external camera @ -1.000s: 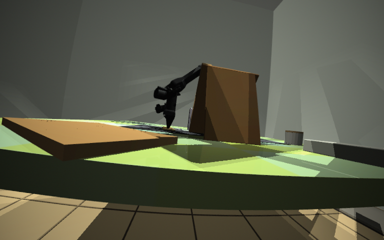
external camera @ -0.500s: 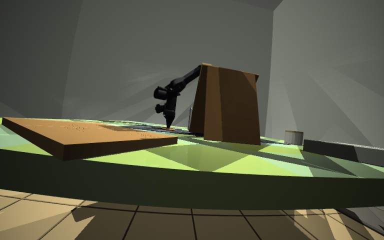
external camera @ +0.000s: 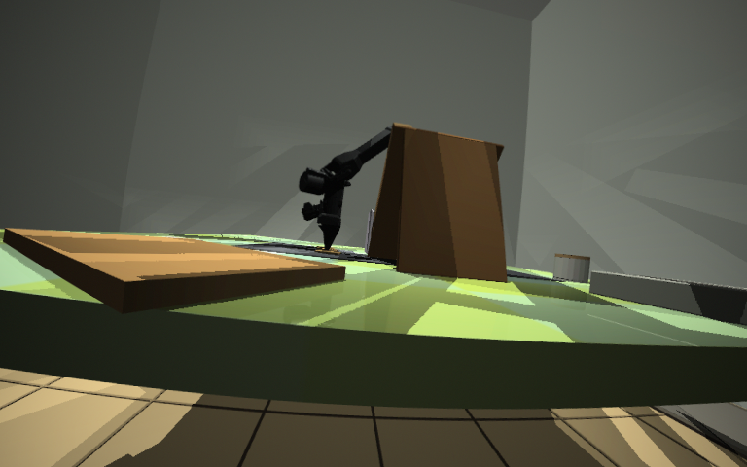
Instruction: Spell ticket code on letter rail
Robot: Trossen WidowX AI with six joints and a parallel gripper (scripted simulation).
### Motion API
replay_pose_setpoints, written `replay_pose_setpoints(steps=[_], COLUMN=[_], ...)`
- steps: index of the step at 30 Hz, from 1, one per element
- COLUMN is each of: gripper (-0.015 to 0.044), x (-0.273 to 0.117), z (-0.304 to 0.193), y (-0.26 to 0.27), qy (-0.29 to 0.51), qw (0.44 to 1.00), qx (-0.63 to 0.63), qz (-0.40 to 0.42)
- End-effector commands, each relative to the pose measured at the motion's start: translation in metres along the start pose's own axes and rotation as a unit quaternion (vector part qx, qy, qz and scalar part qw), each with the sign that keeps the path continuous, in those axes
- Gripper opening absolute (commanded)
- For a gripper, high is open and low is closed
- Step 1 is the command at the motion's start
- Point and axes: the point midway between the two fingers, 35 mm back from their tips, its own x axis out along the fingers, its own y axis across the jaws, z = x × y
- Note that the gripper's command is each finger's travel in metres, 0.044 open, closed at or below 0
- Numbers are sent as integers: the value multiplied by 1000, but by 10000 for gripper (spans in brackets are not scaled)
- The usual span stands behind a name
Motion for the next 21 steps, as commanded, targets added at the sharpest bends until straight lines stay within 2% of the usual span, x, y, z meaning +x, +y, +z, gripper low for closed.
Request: replay_pose_setpoints(steps=[1, 8, 21], gripper=[188, 4, 0], x=[-2, -8, -20], z=[0, 0, 0], y=[0, 1, 2], qy=[1, 1, 0], qw=[1000, 1000, 1000], qx=[1, 1, 1], qz=[1, 1, 1])
